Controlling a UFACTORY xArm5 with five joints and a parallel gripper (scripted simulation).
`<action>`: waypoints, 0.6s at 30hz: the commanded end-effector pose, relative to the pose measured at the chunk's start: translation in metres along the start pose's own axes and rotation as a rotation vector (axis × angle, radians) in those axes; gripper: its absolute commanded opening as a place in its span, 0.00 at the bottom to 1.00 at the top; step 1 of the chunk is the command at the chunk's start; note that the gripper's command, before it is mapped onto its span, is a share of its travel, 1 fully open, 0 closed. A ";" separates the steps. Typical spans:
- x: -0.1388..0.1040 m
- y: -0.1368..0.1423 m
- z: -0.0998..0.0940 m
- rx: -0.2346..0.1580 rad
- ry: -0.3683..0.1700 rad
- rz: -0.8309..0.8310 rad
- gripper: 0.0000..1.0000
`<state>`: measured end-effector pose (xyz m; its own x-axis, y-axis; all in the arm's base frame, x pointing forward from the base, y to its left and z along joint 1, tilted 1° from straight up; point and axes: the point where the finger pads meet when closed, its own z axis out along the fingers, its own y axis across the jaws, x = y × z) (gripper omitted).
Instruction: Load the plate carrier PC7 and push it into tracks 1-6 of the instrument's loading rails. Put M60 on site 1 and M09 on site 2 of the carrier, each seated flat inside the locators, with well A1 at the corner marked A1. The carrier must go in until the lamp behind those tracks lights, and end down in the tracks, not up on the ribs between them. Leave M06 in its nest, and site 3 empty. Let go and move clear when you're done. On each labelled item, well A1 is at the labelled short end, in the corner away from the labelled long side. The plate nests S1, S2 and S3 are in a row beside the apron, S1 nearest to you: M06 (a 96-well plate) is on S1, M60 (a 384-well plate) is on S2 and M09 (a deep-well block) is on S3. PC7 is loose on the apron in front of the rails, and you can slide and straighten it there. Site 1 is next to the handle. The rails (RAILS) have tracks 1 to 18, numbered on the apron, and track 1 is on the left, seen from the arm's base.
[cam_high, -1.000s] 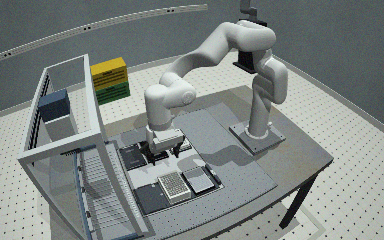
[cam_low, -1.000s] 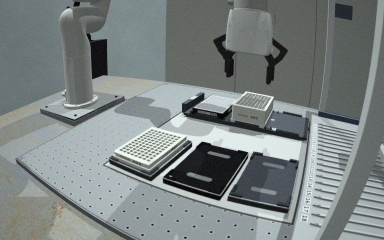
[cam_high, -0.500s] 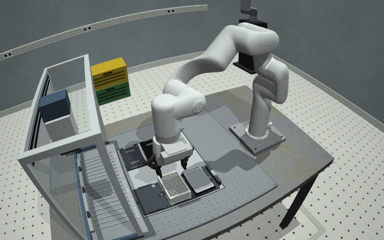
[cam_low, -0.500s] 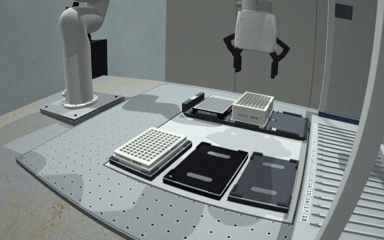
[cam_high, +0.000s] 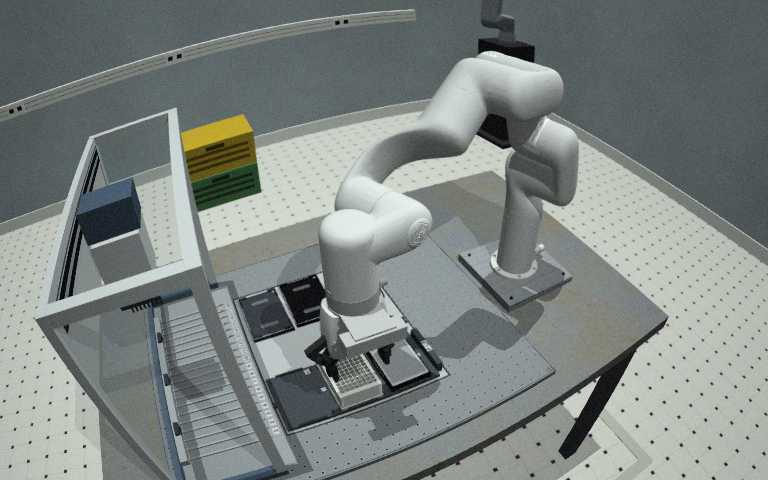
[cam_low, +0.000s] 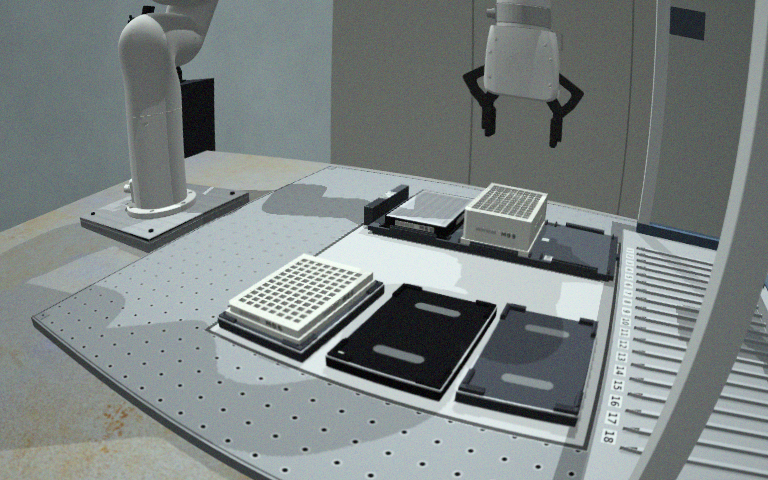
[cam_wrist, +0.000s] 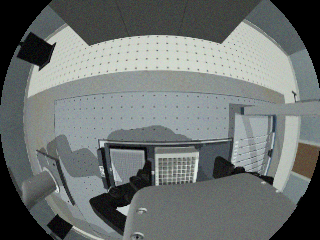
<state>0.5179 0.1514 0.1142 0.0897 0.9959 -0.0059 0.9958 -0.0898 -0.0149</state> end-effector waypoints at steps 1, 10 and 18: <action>0.021 0.001 -0.002 0.002 0.017 -0.001 1.00; 0.041 0.001 -0.002 0.002 0.017 -0.001 1.00; 0.041 0.001 -0.002 0.002 0.017 -0.001 1.00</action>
<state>0.5218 0.1916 0.1145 0.0895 0.9960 -0.0065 0.9959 -0.0896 -0.0138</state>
